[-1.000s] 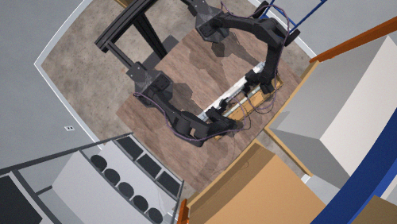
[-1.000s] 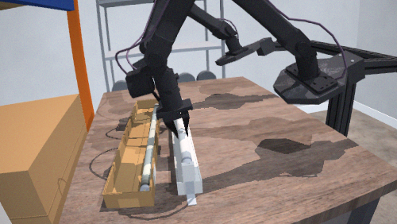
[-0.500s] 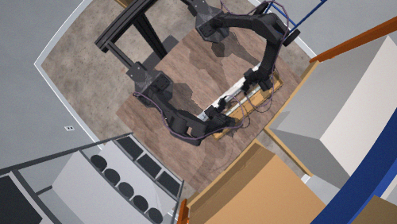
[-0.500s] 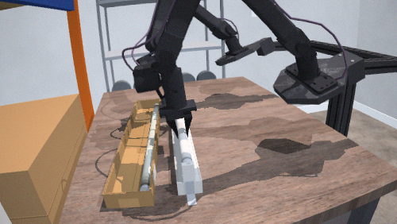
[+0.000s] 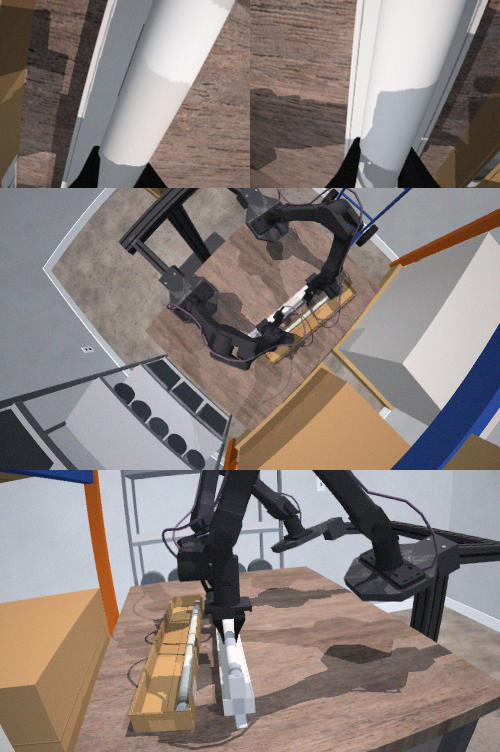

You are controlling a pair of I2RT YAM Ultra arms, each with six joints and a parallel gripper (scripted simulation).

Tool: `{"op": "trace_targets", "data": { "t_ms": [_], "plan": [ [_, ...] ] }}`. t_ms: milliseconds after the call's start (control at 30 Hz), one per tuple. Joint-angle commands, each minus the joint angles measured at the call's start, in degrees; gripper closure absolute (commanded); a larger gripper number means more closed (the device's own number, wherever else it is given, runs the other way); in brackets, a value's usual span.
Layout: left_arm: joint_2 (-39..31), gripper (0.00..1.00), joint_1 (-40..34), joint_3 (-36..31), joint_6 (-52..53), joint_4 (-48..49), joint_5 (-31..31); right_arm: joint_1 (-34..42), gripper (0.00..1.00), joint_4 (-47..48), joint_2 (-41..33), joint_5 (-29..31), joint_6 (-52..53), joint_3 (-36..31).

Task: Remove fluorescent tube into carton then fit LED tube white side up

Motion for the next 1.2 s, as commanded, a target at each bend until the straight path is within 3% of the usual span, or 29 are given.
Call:
{"op": "trace_targets", "data": {
  "t_ms": [0,133,233,267,700,1167],
  "plan": [
    [-2.4,0.89,-0.9,-2.9,0.9,3.8,-0.9,1.7,0.89,2.9,-2.8,1.7,0.7,-2.6],
    [-3.6,0.89,-0.9,-5.6,1.3,7.5,-1.1,2.3,0.89,6.0,-4.0,3.0,0.8,-5.1],
    [-3.5,0.89,-0.6,-5.7,1.2,5.1,-1.0,2.3,0.89,4.2,-3.9,2.1,0.3,-5.2],
    [-4.1,0.89,-0.5,-6.8,1.4,9.0,-1.2,2.6,0.89,7.2,-4.4,3.3,0.6,-6.2],
    [-6.2,0.89,-1.1,-13.4,2.3,17.6,-1.6,4.0,0.89,14.4,-6.7,6.1,0.5,-12.0],
    [-7.0,0.89,-1.1,-15.9,2.6,19.3,-1.8,4.8,0.89,16.1,-7.5,6.3,-0.1,-14.2]
  ]
}}
